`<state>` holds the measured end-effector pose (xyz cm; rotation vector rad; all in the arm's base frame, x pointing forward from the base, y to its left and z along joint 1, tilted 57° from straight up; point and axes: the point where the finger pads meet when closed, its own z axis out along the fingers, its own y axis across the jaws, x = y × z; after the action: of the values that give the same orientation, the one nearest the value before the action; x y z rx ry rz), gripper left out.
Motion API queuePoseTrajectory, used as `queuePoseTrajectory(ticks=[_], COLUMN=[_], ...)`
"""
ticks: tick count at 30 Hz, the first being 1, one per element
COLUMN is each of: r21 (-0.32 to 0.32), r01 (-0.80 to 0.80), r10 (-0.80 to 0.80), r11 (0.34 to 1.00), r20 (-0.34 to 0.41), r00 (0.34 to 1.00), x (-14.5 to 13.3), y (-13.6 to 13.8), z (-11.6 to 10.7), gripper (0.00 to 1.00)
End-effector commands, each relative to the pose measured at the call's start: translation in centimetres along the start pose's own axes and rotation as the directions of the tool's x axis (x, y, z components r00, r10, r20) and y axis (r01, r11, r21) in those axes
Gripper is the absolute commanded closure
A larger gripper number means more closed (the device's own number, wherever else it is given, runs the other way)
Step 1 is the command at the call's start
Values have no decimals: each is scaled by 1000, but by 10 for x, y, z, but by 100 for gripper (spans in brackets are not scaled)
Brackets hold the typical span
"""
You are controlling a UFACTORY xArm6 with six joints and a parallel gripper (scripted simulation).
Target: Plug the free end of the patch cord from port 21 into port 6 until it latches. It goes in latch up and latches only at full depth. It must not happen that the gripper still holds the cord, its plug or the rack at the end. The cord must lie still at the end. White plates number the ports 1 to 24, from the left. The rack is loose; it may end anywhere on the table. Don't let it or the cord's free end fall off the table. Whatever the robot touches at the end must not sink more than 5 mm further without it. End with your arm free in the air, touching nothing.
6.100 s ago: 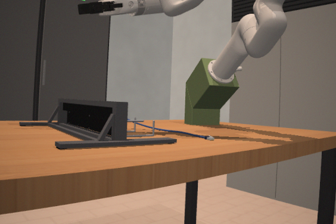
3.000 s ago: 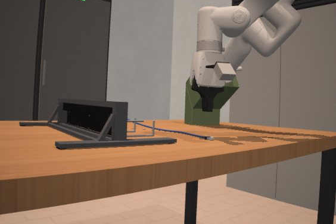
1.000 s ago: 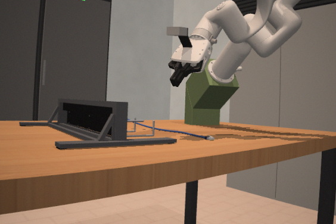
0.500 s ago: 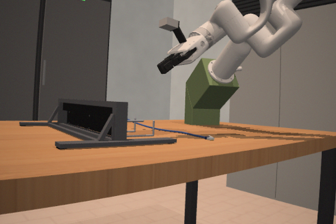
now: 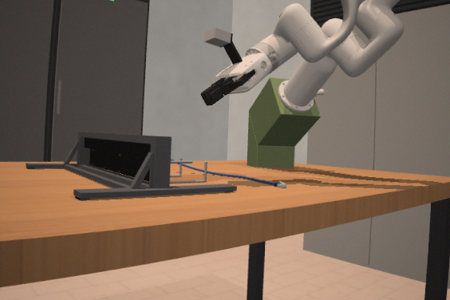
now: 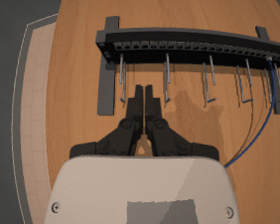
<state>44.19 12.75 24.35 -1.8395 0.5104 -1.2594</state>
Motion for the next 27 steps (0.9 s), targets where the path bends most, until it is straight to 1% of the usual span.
queuePoseTrajectory(ticks=[1,2,4,9,13,16,27], r21=[1,1,1,1,1,1,1], r01=[0,0,0,0,0,0,0], r10=[0,0,0,0,0,0,0], r11=[1000,1000,1000,1000,1000,1000,1000], r20=[-2,-2,-2,-2,-2,-2,-2], r00=[1000,1000,1000,1000,1000,1000,1000], x=[1,1,1,2,2,2,2], y=[-1,-1,-1,-1,-2,-2,-2], z=[34,43,43,86,108,113,114], gripper=[100,100,100,100,100,100,100])
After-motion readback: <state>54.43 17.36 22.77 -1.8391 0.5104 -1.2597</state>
